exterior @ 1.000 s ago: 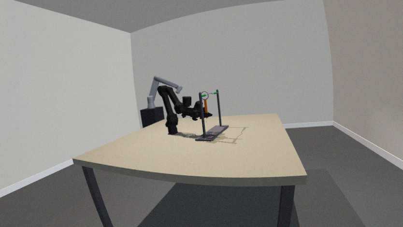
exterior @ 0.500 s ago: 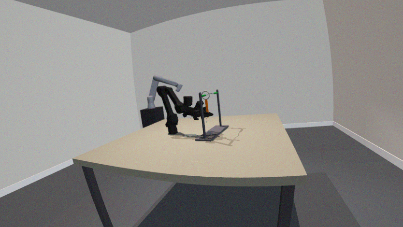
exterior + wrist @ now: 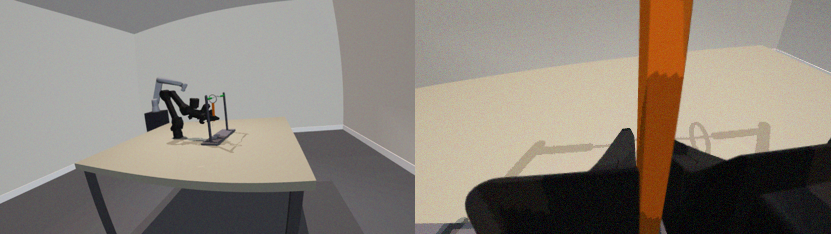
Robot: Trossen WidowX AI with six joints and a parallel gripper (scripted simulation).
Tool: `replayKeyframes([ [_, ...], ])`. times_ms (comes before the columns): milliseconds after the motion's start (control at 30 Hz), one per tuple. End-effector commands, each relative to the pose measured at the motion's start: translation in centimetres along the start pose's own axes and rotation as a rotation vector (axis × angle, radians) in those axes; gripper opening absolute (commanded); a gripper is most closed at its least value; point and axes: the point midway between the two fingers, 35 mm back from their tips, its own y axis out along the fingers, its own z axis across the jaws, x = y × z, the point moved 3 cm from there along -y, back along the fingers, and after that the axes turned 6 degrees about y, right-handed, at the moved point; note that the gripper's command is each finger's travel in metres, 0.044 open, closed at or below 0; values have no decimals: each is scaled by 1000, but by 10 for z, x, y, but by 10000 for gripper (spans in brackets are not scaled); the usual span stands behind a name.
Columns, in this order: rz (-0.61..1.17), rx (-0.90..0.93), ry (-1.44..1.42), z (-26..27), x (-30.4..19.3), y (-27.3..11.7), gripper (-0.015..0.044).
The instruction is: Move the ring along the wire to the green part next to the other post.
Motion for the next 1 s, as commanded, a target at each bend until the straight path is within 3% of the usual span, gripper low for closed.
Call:
replayKeyframes([
  [0,19,8,21,9,3,-4,-150],
  [967,21,25,128,51,3,-5,-150],
])
